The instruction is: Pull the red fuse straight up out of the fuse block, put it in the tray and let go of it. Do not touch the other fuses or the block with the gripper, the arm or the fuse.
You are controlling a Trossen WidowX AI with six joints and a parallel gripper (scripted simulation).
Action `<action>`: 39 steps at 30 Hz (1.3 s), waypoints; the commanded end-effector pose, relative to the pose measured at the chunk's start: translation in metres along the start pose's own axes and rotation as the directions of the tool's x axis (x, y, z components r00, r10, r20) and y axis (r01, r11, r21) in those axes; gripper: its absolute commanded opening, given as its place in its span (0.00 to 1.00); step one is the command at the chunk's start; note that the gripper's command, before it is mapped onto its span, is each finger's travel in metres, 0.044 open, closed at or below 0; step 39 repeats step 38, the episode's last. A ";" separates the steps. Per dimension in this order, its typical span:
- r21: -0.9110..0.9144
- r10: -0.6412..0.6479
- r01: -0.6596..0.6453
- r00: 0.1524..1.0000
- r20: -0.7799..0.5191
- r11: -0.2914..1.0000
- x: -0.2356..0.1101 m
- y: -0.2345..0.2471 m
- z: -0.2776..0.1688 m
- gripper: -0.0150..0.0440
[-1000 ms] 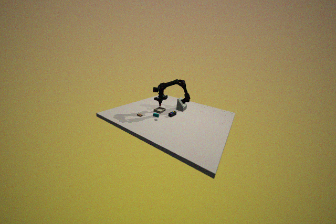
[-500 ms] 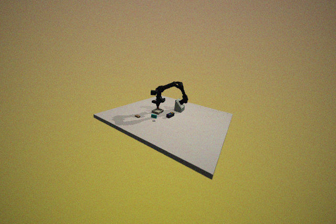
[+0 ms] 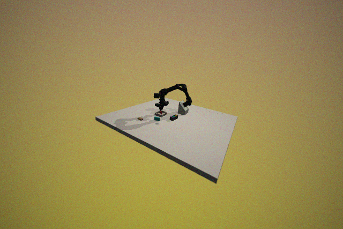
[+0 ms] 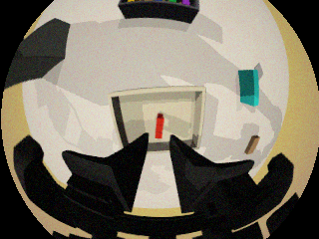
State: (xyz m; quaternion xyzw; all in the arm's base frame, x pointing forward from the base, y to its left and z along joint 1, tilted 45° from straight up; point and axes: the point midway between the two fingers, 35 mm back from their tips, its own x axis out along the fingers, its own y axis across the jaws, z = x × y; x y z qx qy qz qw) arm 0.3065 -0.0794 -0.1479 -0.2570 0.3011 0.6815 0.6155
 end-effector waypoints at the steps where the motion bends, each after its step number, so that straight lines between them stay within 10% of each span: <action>1: 0.000 -0.001 0.001 1.000 0.000 1.000 0.000 0.000 0.000 0.61; 6: 0.000 -0.001 0.001 1.000 0.000 1.000 -0.003 0.000 0.000 0.81; 39: 0.014 -0.005 0.005 1.000 0.006 1.000 -0.038 0.000 0.001 0.81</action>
